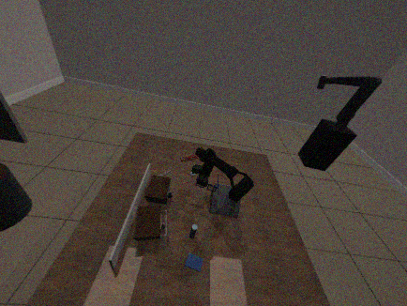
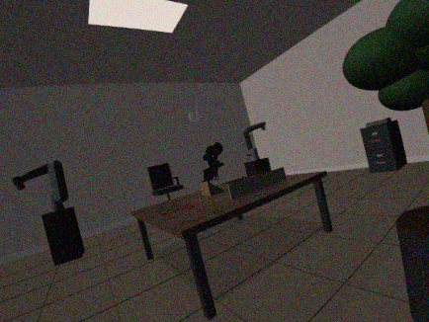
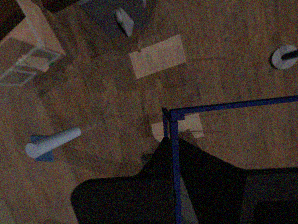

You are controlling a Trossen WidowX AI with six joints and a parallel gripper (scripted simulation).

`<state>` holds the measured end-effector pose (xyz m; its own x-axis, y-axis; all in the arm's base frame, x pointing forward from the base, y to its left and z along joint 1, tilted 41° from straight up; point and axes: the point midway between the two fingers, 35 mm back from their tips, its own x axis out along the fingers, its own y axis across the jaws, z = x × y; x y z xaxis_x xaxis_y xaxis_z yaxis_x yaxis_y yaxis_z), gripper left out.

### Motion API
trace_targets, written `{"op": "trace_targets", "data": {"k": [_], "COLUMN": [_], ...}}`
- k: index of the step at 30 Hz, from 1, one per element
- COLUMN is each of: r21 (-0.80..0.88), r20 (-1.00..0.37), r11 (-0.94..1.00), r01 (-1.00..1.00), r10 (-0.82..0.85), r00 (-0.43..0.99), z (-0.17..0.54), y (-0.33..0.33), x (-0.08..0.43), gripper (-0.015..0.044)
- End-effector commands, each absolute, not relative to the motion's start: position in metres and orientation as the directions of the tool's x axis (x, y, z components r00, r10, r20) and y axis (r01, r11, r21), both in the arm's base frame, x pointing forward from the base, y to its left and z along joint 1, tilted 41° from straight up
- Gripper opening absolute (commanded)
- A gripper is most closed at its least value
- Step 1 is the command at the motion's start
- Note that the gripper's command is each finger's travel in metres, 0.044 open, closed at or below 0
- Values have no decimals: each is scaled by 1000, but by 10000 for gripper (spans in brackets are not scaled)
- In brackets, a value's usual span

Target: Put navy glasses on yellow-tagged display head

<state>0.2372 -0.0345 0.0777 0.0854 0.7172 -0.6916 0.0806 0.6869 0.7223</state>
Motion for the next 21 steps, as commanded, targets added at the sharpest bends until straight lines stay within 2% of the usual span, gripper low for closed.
{"op": "trace_targets", "data": {"k": [1, 11, 21], "r21": [702, 580, 363], "r20": [-703, -723, -741], "r11": [707, 636, 412], "r01": [-83, -509, -836], "r10": [707, 690, 672], "r00": [72, 39, 10], "z": [80, 87, 95], "y": [-28, -6, 16], "x": [238, 240, 240], "gripper": [0, 0, 0]}}
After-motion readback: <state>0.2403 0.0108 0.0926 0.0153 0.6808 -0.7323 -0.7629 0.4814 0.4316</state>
